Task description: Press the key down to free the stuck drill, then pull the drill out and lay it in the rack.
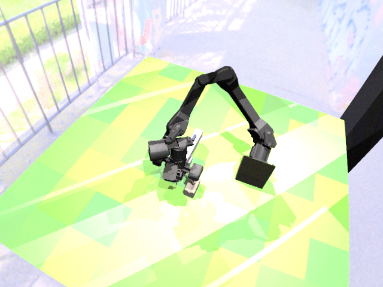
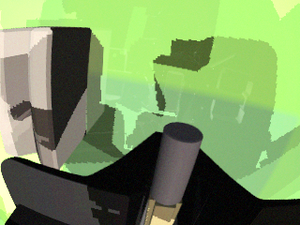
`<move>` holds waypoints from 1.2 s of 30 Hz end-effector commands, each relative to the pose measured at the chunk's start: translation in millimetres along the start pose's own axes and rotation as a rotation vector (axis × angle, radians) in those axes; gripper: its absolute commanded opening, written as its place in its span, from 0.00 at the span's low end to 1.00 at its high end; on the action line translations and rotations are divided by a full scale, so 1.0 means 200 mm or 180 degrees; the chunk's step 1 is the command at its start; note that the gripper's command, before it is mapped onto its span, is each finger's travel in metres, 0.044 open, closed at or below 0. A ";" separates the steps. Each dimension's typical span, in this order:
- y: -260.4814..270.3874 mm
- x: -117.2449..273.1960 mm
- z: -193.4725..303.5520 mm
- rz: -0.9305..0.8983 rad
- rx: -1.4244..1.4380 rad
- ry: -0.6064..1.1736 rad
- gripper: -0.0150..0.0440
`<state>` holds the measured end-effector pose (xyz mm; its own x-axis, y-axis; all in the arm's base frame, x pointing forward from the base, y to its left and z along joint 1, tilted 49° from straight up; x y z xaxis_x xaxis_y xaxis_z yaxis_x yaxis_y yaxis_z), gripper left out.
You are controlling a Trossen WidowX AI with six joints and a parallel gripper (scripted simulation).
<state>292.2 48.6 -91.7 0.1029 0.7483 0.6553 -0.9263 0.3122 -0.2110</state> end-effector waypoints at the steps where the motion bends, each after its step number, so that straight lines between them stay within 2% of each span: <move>1: 0.00 0.02 -0.03 0.0012 -0.0009 -0.0020 0.25; 36: 0.06 0.04 -0.27 0.0012 -0.0012 -0.0031 0.25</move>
<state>300.2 84.5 -126.9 0.1010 0.7468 0.6574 -0.9264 0.3116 -0.2116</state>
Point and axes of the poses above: the point midway between the two fingers, 35 mm back from their tips, its own x axis back along the fingers, its own y axis across the jaws, z = x × y, the point moved 8 cm from there along x, back along the fingers, and after that the axes turned 14 degrees about -x, right-handed, at the moved point
